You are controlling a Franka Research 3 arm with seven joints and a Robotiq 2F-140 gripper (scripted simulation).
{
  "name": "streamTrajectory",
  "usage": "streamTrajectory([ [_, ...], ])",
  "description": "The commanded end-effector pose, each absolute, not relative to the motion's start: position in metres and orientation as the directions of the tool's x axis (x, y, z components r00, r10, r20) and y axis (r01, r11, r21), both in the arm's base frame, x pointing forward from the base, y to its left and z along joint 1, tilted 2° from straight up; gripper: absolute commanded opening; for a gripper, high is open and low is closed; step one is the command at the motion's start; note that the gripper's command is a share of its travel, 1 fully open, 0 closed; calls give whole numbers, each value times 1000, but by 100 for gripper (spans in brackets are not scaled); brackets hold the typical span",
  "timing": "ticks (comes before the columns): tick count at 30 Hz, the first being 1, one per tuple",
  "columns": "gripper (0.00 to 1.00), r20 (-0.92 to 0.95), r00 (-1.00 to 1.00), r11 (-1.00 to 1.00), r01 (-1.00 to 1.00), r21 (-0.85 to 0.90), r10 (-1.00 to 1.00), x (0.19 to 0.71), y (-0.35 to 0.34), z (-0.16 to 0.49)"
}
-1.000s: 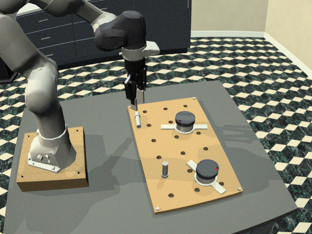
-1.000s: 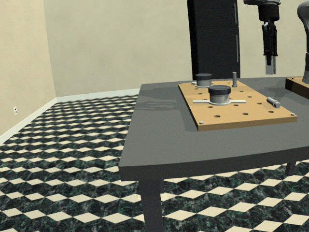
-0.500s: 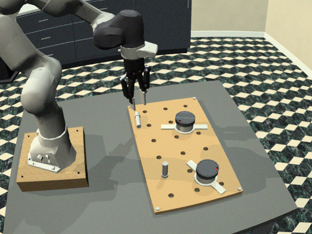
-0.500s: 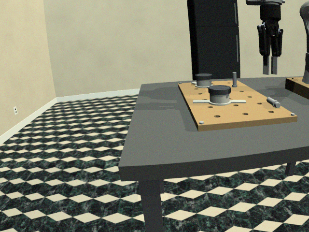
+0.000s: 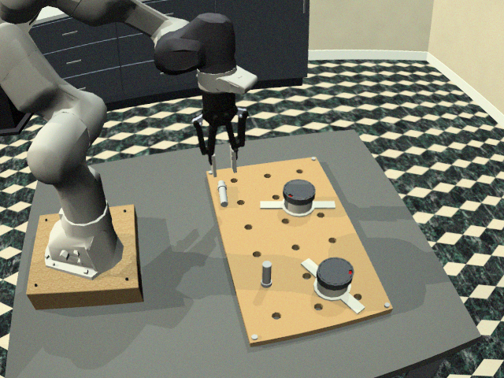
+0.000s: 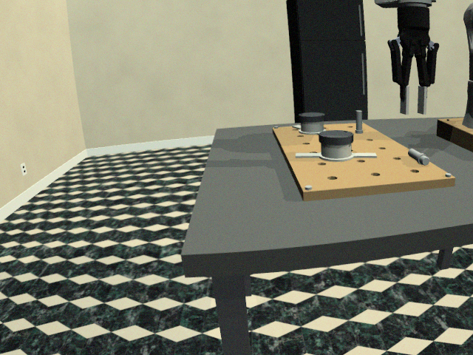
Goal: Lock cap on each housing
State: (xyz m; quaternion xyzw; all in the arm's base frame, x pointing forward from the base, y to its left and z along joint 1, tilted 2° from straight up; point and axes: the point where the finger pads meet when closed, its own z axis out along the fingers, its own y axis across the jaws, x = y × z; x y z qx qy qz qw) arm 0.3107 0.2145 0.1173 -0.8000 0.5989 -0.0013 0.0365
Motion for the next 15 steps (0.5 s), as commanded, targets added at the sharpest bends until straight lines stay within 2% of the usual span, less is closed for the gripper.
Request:
streamTrajectory([
  [1,36,-33,124,-123,-992,-27,-992,306,216,116],
  [15,36,-33,124,-123,-992,-27,-992,306,216,106],
])
